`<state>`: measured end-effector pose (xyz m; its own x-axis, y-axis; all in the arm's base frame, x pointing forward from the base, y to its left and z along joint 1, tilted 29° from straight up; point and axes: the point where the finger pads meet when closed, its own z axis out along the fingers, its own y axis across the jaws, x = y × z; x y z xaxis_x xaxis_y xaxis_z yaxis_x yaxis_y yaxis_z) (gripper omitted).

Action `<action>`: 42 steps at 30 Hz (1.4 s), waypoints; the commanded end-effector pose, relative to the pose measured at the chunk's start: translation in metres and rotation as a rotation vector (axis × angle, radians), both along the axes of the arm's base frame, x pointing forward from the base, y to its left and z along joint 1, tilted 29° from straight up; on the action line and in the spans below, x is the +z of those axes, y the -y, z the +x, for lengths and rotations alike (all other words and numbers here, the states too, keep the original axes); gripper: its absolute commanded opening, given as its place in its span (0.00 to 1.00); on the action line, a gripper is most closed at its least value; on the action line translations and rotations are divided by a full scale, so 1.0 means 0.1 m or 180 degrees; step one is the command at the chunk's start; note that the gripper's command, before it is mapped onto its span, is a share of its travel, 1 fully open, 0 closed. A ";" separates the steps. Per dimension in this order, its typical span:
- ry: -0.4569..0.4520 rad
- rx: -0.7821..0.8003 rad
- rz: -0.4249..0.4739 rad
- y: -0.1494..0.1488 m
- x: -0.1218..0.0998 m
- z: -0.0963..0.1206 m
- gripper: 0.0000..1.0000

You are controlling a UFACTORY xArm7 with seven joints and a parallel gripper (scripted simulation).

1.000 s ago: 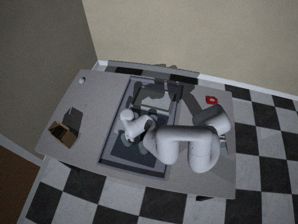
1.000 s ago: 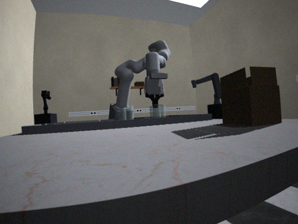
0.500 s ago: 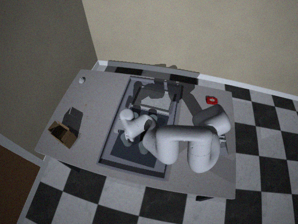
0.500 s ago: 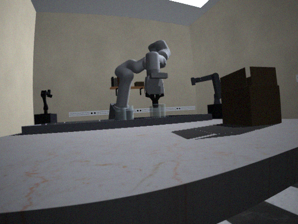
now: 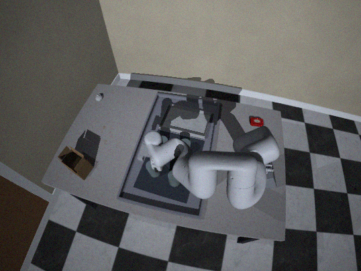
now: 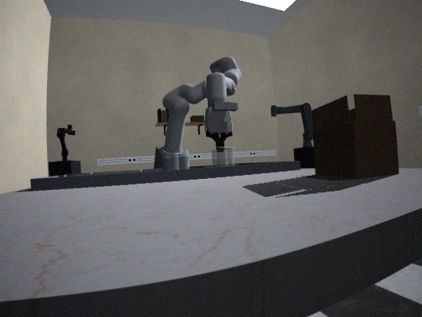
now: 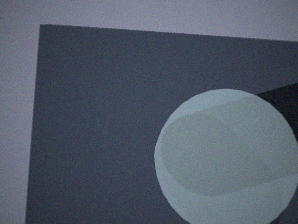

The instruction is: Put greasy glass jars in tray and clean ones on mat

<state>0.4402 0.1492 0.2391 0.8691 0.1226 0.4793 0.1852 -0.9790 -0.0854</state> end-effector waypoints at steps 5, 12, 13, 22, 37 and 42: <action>0.0012 -0.0002 0.0004 0.00 0.03 0.01 0.00; 0.0012 -0.0002 0.0004 0.00 0.04 0.01 0.00; 0.0012 -0.0002 0.0004 0.00 0.04 0.02 0.00; 0.0012 -0.0002 0.0004 0.01 -0.09 -0.11 0.00; 0.0012 -0.0002 0.0004 0.02 -0.14 -0.17 0.00; 0.0012 -0.0002 0.0004 0.02 -0.14 -0.17 0.00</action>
